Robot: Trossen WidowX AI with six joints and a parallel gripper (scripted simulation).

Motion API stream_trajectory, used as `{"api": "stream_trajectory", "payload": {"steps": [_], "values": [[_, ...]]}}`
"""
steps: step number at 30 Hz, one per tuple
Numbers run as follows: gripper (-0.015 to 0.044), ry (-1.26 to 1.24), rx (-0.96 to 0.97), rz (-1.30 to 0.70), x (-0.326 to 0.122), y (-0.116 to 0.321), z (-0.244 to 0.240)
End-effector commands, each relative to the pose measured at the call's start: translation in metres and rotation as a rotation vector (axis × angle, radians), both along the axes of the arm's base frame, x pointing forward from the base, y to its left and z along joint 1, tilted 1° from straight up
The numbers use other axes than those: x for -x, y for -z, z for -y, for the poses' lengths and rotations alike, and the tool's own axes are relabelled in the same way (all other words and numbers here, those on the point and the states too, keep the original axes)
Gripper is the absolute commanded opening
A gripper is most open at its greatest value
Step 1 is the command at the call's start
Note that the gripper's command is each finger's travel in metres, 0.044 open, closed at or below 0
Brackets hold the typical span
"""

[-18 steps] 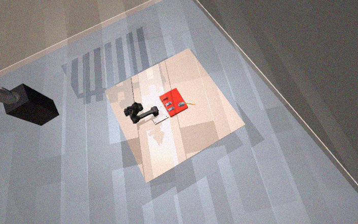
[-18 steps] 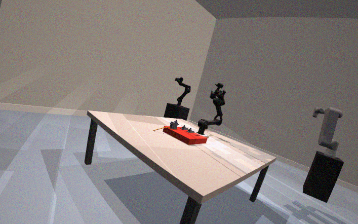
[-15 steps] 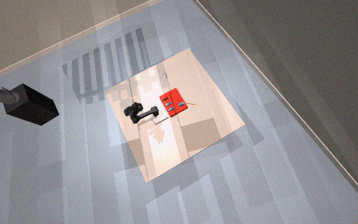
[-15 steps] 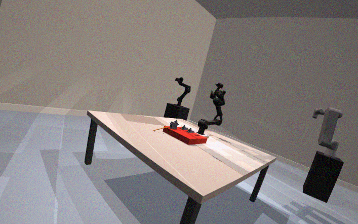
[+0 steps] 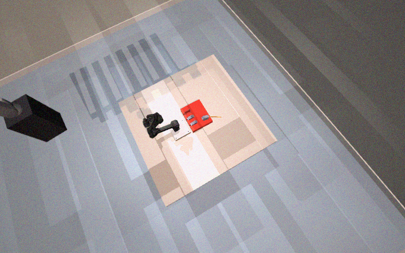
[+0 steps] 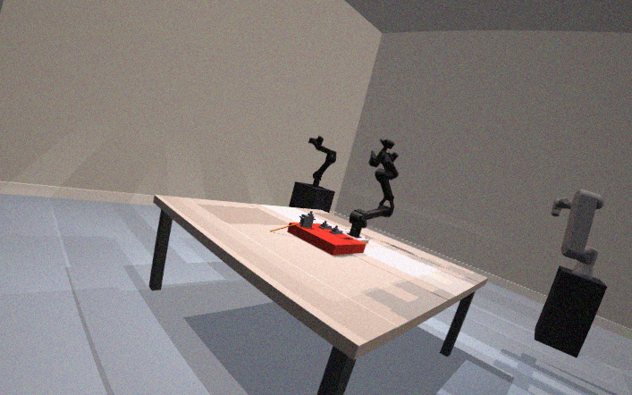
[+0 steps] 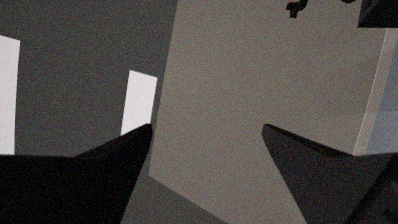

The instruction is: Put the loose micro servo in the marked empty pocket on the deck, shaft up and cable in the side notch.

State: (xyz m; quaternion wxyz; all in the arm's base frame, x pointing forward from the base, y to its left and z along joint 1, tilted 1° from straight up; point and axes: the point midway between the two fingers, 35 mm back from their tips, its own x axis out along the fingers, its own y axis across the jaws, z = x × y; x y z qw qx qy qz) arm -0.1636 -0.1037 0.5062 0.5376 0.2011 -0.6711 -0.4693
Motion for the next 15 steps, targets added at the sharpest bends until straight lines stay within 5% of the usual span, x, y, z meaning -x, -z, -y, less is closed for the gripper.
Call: {"api": "stream_trajectory", "payload": {"steps": [1, 15], "values": [[0.044, -0.024, 0.045, -0.051, -0.023, -0.017, -0.001], [0.044, -0.076, 0.123, -0.197, -0.087, -0.042, -0.003]]}}
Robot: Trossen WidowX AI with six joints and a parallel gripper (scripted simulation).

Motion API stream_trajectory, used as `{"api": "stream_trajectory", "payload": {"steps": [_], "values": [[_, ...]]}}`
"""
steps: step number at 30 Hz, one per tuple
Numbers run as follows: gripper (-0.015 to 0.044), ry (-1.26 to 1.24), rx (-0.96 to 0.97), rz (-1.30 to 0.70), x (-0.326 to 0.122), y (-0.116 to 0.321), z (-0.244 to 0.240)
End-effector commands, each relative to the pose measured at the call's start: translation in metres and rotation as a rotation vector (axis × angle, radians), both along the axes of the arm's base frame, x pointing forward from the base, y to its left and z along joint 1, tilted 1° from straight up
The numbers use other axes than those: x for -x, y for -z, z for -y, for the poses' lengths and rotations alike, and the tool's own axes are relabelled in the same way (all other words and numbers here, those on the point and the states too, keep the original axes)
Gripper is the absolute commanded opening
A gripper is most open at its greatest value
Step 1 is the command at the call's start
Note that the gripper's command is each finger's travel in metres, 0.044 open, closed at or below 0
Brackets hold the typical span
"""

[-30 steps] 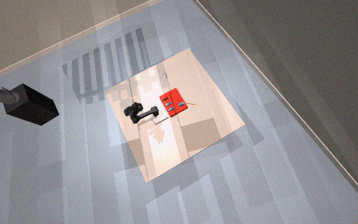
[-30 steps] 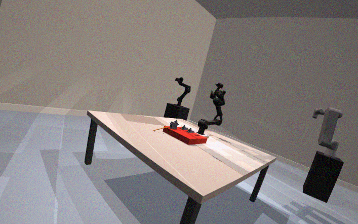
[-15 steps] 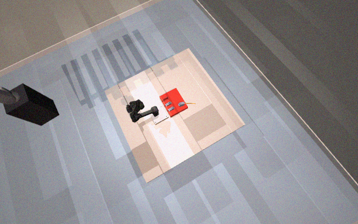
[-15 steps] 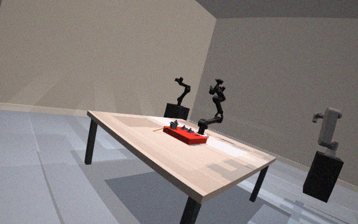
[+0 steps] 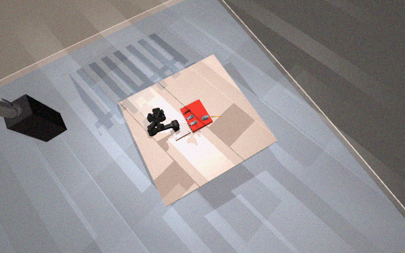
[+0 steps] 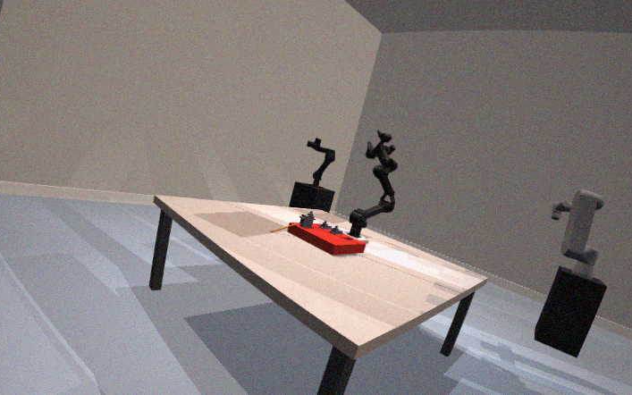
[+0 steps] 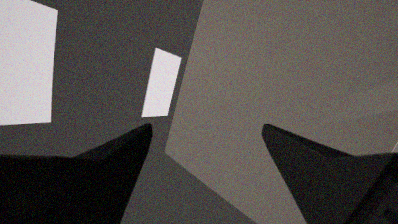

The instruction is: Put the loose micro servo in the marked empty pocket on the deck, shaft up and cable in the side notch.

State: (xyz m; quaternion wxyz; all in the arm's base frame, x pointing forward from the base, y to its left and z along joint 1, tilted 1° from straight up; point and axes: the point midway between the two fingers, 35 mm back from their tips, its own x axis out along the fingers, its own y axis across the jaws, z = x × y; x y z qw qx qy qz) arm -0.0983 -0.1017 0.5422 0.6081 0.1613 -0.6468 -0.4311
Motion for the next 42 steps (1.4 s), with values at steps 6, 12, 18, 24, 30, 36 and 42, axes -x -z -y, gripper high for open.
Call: {"api": "stream_trajectory", "payload": {"steps": [6, 12, 18, 24, 30, 36, 42], "values": [[0.044, -0.065, 0.055, -0.111, -0.055, -0.016, 0.0], [0.044, -0.132, 0.074, -0.145, -0.084, -0.023, 0.001], [0.044, -0.209, 0.083, -0.197, -0.12, -0.027, 0.004], [0.044, -0.315, 0.079, -0.233, -0.158, -0.029, 0.007], [0.044, -0.424, 0.059, -0.281, -0.199, -0.026, 0.011], [0.044, -0.542, 0.023, -0.31, -0.236, -0.02, 0.014], [0.044, -0.659, -0.036, -0.331, -0.272, -0.01, 0.018]]}}
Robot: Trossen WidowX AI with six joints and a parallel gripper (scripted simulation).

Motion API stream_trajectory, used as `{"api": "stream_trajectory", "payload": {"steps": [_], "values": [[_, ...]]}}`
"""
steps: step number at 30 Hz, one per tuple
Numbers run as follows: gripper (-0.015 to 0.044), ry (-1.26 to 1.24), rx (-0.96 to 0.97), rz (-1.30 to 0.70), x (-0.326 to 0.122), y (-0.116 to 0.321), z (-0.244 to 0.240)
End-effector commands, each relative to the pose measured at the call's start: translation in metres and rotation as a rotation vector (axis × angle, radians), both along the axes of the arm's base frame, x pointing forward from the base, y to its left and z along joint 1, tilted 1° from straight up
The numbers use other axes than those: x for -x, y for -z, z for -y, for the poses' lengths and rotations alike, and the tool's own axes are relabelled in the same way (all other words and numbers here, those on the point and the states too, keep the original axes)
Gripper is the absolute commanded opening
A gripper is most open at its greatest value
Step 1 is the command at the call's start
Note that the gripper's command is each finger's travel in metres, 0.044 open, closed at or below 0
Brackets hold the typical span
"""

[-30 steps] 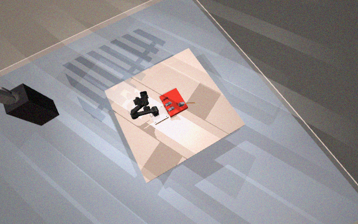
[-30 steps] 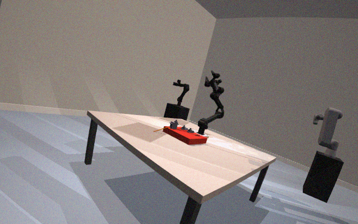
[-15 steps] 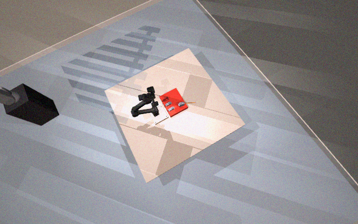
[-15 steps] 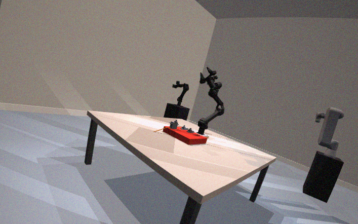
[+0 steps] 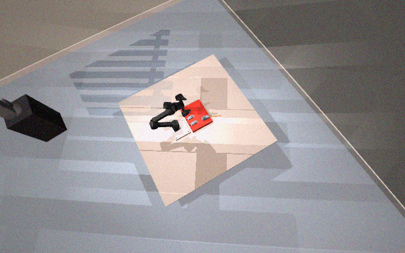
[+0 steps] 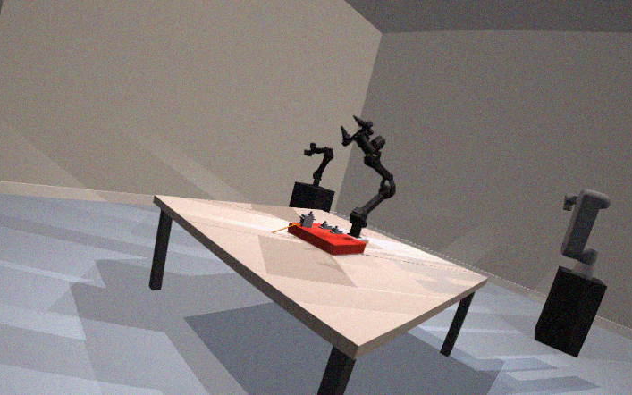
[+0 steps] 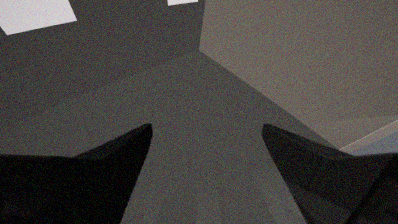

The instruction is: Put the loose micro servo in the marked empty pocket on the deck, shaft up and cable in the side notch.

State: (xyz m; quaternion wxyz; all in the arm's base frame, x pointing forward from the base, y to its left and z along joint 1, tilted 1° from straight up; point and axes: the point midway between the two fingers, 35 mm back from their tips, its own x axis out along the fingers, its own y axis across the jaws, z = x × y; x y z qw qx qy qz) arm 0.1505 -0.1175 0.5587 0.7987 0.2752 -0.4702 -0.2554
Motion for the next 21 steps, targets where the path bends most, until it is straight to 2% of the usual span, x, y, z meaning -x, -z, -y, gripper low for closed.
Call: {"api": "stream_trajectory", "payload": {"steps": [1, 21], "values": [[0.044, -0.078, -0.048, -0.038, -0.029, 0.009, 0.003], [0.044, -0.372, -0.4, -0.16, -0.132, 0.07, 0.014]]}}
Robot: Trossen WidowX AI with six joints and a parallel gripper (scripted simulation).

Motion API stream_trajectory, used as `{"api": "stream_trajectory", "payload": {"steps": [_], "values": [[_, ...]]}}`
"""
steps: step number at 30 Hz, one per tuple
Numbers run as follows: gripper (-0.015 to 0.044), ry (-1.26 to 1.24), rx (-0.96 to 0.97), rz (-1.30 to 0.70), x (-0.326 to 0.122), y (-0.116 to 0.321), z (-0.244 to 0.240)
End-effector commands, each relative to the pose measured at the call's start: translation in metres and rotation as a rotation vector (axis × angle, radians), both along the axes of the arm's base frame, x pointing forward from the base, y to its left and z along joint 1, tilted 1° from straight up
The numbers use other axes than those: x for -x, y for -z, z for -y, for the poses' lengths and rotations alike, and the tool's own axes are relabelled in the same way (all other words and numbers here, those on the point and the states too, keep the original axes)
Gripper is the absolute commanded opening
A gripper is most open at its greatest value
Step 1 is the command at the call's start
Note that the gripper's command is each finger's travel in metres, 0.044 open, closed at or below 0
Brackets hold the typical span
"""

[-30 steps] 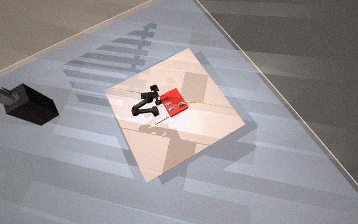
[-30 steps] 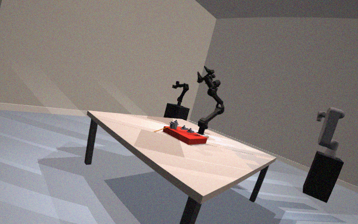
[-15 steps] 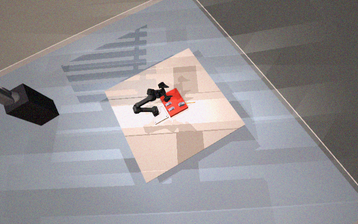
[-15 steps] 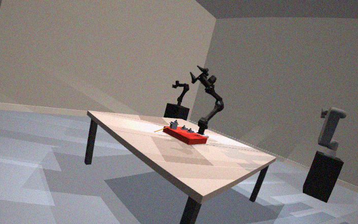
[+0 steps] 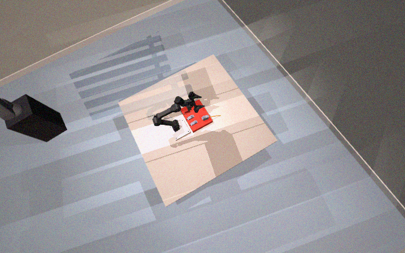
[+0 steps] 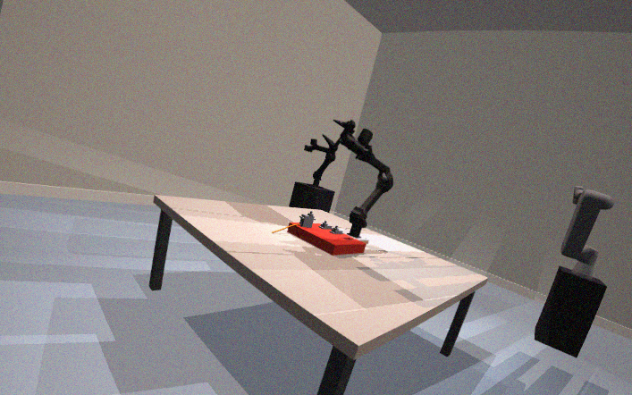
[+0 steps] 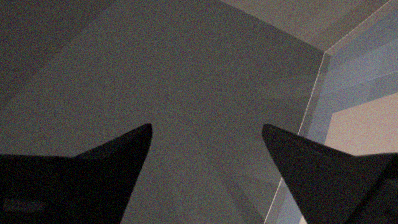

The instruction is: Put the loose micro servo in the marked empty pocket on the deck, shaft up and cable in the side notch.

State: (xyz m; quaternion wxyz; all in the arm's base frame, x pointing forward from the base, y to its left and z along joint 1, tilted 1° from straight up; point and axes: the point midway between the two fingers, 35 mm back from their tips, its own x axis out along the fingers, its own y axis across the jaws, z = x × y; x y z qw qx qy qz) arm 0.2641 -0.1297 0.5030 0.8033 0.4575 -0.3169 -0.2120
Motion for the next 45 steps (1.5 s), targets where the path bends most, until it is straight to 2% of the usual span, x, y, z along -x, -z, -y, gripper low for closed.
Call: {"api": "stream_trajectory", "payload": {"steps": [1, 22, 45], "values": [[0.044, -0.052, -0.09, -0.038, -0.023, 0.018, 0.002], [0.044, -0.145, -0.601, -0.189, -0.088, 0.116, 0.014], [0.044, 0.008, -1.243, -0.281, -0.108, 0.225, 0.01]]}}
